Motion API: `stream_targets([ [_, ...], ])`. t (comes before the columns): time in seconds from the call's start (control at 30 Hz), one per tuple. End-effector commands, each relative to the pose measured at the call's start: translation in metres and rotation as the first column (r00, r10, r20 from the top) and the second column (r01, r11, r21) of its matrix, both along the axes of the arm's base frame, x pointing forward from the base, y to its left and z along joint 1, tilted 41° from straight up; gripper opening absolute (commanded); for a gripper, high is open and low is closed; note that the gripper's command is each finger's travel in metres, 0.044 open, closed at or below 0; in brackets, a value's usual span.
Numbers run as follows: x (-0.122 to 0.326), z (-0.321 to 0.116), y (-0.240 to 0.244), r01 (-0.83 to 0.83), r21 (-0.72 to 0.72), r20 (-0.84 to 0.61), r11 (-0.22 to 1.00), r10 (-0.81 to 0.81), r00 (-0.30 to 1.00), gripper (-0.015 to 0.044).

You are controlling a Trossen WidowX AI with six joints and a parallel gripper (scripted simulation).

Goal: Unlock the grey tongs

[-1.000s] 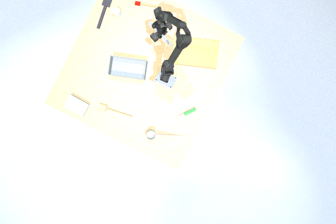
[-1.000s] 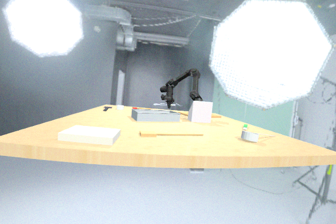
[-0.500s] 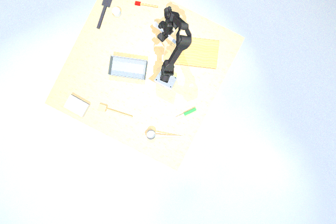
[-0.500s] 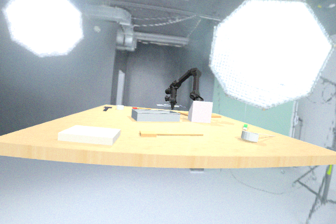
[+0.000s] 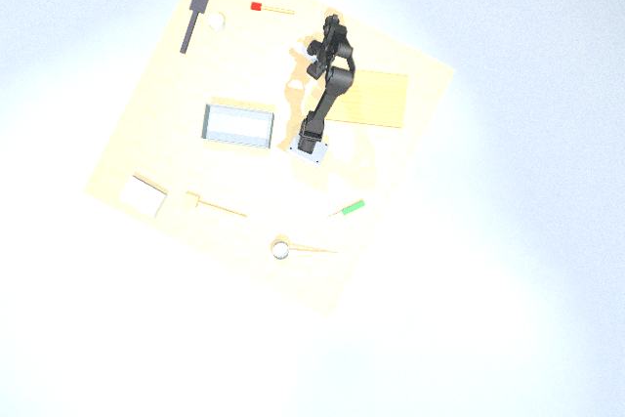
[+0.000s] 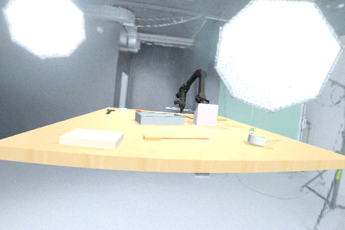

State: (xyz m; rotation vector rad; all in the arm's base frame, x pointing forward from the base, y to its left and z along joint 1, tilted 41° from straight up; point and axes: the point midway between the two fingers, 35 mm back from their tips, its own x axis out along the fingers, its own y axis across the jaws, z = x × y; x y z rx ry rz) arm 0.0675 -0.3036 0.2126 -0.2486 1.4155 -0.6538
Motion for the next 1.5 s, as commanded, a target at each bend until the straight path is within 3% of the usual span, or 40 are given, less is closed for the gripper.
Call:
stream_targets([
  [0.0,-0.010,0.007,-0.002,-0.033,-0.022,-0.005,0.999,0.033,0.999,-0.0150],
  [0.47,-0.034,0.012,-0.005,-0.064,-0.045,-0.027,0.997,0.063,0.998,-0.0150],
  [1.47,-0.141,0.018,0.009,-0.224,-0.048,-0.201,0.973,0.210,0.957,-0.0150],
])
